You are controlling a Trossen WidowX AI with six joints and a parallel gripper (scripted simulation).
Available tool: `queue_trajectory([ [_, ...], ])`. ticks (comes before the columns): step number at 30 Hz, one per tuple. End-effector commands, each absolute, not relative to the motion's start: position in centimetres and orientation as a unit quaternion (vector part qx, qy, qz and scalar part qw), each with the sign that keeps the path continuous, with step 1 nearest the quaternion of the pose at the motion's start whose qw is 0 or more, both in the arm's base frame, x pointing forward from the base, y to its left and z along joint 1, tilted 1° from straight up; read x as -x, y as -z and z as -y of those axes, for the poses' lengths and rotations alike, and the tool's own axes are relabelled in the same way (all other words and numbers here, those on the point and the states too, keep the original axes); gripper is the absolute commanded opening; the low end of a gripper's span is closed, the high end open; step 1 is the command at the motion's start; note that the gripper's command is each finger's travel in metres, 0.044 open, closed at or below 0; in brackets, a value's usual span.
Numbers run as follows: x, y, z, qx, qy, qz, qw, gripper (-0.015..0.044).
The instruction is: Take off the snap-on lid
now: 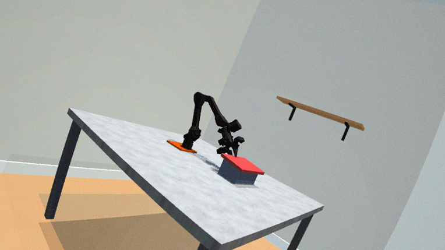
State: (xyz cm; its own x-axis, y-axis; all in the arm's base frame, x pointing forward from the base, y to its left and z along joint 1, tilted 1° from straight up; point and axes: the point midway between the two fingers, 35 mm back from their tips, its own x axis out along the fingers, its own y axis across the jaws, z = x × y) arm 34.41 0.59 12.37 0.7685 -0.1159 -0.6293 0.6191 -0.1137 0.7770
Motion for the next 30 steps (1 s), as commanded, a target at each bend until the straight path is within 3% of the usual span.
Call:
queue_trajectory([
  [1,-34.5,-12.4,-0.6,-0.689,0.286,-0.184,0.64,0.0],
  [30,-34.7,-15.0,-0.5,-0.689,0.284,-0.186,0.641,0.0],
])
